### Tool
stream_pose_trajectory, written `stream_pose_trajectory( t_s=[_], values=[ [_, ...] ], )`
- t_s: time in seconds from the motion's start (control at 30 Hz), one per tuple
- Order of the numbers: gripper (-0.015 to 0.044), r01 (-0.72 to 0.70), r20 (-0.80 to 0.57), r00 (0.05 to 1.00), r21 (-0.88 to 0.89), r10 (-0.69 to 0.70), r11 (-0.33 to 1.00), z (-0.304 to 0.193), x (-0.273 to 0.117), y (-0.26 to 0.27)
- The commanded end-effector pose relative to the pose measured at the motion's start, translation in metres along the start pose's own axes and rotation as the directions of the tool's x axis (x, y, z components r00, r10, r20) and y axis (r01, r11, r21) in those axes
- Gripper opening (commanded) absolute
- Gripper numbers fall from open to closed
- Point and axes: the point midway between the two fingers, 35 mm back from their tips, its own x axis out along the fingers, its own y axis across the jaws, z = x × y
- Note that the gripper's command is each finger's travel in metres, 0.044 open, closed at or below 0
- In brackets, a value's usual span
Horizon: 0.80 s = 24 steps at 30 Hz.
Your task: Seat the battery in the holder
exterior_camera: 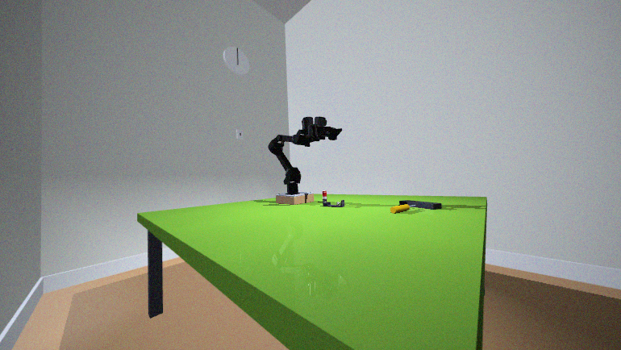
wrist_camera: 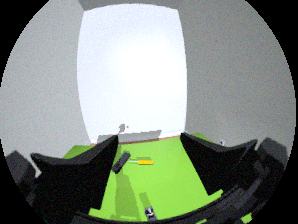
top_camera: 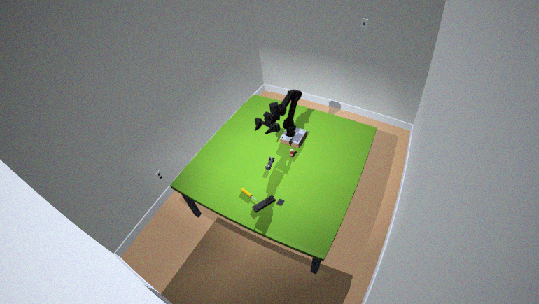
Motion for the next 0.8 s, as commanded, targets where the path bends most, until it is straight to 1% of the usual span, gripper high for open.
stream_pose_trajectory(
  t_s=[0.0, 0.03, 0.07, 0.13, 0.2, 0.27, 0.4, 0.47, 0.57, 0.63, 0.7, 0.77],
  values=[
    [0.0374, -0.007, -0.017, 1.000, 0.008, 0.007, 1.000, -0.003, 0.001, 0.002],
    [0.0347, -0.027, -0.066, 0.997, 0.030, 0.029, 0.999, -0.013, 0.004, 0.010],
    [0.0321, -0.055, -0.149, 0.987, 0.067, 0.064, 0.996, -0.029, 0.007, 0.022],
    [0.0269, -0.099, -0.347, 0.926, 0.148, 0.146, 0.984, -0.069, 0.006, 0.052],
    [0.0216, -0.112, -0.521, 0.828, 0.205, 0.205, 0.972, -0.105, -0.004, 0.080],
    [0.0164, -0.106, -0.651, 0.722, 0.233, 0.236, 0.967, -0.132, -0.020, 0.100],
    [0.0059, -0.074, -0.857, 0.462, 0.221, 0.229, 0.973, -0.176, -0.064, 0.131],
    [0.0006, -0.058, -0.926, 0.326, 0.181, 0.190, 0.982, -0.192, -0.091, 0.140],
    [0.0000, -0.049, -0.988, 0.126, 0.080, 0.085, 0.996, -0.207, -0.132, 0.145],
    [0.0000, -0.056, -1.000, 0.009, -0.009, -0.008, 0.998, -0.212, -0.159, 0.144],
    [0.0000, -0.061, -0.999, -0.027, -0.042, -0.044, 0.997, -0.212, -0.168, 0.143],
    [0.0000, -0.061, -0.999, -0.027, -0.042, -0.044, 0.997, -0.212, -0.168, 0.143]
  ],
)
